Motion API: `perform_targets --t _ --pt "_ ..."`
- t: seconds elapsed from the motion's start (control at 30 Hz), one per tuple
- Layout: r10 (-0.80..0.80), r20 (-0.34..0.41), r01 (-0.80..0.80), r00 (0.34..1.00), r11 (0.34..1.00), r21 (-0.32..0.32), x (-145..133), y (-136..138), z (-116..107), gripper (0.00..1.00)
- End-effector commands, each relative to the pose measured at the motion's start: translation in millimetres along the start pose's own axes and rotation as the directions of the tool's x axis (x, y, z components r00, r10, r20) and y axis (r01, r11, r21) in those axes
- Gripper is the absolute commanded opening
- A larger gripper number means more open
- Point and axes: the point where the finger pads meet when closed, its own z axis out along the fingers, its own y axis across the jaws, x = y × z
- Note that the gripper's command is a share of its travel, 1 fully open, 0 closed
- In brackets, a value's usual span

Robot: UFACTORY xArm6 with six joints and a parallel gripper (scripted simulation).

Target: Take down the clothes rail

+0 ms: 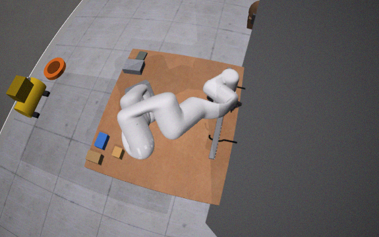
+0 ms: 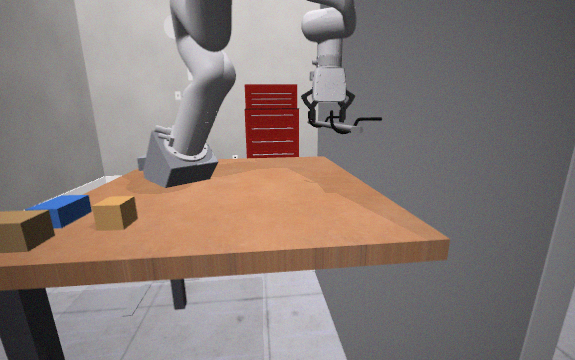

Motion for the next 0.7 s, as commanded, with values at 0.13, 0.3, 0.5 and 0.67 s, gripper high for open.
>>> perform_targets --t 0.13,0.3,0.5,0.67 --pt "0.001 -0.002 -0.001 1.000 1.000 -0.002 0.2 1.0 -1.0 1.00" --pt "0.001 -0.002 -0.001 1.000 1.000 -0.002 0.2 1.0 -1.0 0.00" --pt "0.001 -0.002 -0.001 1.000 1.000 -0.002 0.2 1.0 -1.0 0.00" --pt "0.001 -0.002 -0.001 1.000 1.000 -0.002 0.2 1.0 -0.9 0.00"
